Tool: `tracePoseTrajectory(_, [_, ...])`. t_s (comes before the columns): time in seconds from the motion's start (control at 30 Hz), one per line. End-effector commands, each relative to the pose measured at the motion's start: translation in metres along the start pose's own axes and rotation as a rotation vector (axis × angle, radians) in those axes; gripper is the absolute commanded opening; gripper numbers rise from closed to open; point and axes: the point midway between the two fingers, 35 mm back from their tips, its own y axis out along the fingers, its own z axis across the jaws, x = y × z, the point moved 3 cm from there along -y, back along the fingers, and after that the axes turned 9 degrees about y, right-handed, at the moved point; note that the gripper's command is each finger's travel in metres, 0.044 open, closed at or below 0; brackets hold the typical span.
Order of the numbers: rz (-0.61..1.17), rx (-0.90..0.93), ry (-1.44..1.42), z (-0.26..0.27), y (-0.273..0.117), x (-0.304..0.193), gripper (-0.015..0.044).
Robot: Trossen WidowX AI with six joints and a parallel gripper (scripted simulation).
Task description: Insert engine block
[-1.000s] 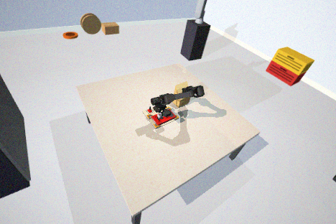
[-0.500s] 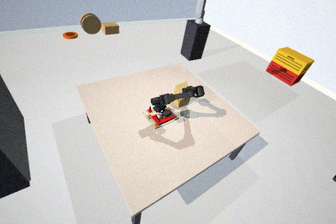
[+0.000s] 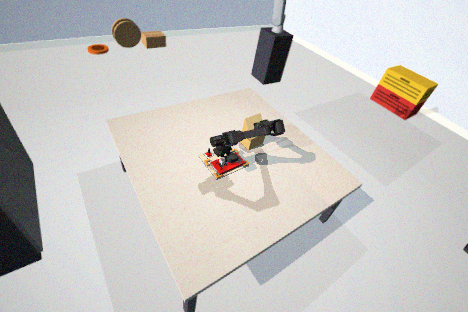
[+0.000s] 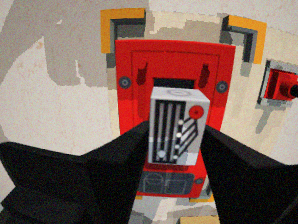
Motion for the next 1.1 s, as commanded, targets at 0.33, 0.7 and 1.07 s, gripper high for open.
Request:
tracePoseTrajectory(0.33, [-0.001,0.003,-0.031,0.0009,0.0022,0.0003,0.0159])
tracePoseTrajectory(0.7, [-0.001,0.003,-0.01,0.0008,0.0042,0.0007,0.0159])
tracePoseTrajectory(1.07, [-0.001,0.004,-0.016,0.0009,0.0062,0.0007,0.0159])
